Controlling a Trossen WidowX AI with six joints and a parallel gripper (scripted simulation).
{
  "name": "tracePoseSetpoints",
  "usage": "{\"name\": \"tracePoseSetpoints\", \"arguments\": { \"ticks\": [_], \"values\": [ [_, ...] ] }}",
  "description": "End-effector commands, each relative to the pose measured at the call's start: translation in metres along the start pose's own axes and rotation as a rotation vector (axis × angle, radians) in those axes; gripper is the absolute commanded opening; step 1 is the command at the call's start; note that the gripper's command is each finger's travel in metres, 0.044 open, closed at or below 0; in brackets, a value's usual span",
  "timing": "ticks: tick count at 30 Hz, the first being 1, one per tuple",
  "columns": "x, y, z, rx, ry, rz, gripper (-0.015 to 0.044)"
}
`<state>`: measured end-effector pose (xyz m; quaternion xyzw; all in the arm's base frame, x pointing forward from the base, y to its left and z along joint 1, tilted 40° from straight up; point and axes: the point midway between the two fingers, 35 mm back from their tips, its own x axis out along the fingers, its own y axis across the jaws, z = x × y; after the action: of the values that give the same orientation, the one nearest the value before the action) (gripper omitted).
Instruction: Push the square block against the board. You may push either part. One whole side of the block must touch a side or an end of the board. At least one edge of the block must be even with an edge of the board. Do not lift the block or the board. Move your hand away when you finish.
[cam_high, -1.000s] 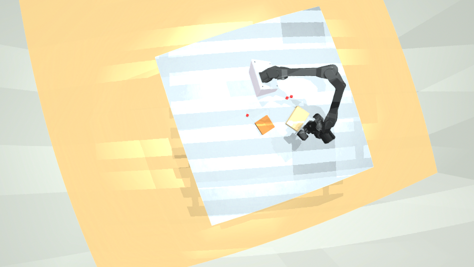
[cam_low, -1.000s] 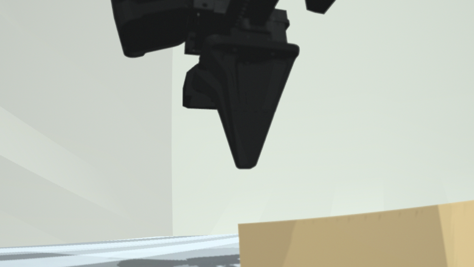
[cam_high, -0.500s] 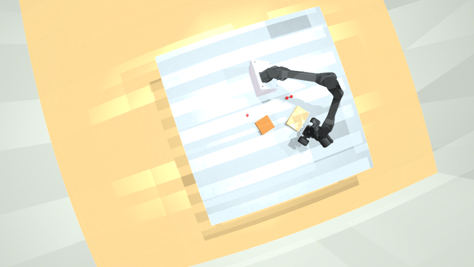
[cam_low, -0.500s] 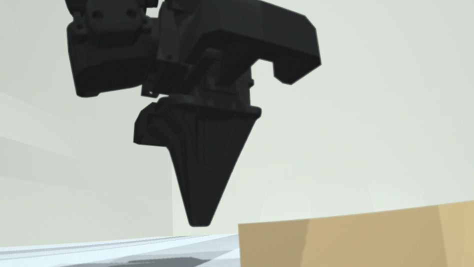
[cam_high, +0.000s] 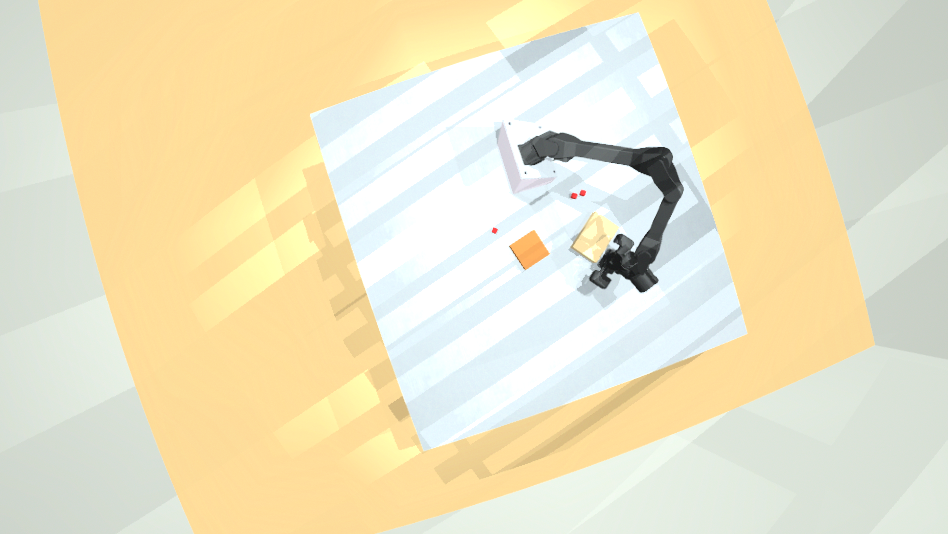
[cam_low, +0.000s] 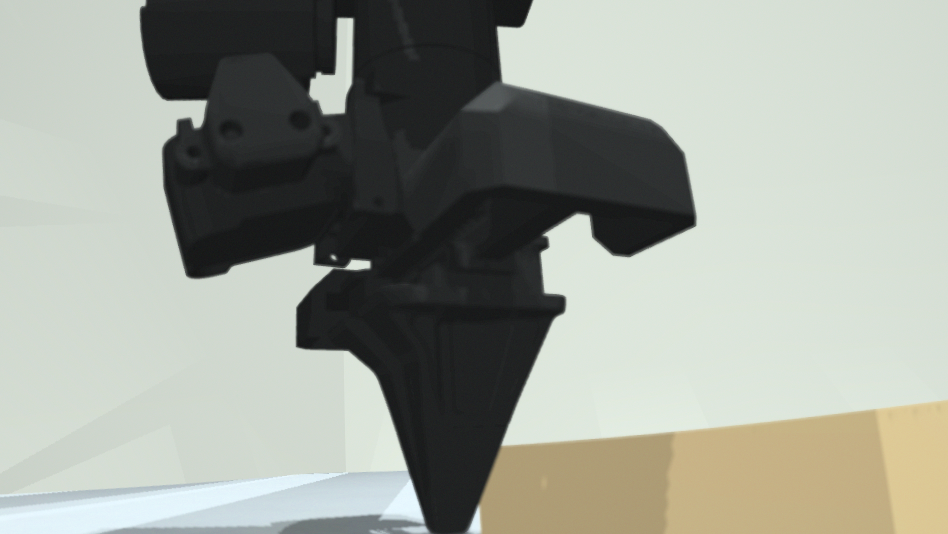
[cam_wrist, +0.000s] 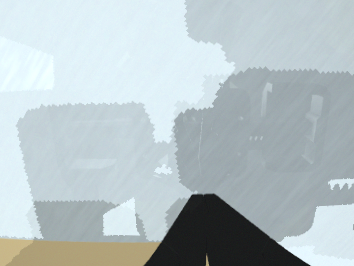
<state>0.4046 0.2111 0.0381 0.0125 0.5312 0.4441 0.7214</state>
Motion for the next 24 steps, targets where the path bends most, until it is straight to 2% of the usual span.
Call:
{"name": "tracePoseSetpoints", "arguments": {
  "ticks": [1, 24],
  "values": [
    [0.0, -0.001, -0.005, 0.001, 0.0, -0.004, 0.0],
    [0.0, -0.002, -0.03, 0.002, 0.001, -0.004, 0.0]
  ]
}}
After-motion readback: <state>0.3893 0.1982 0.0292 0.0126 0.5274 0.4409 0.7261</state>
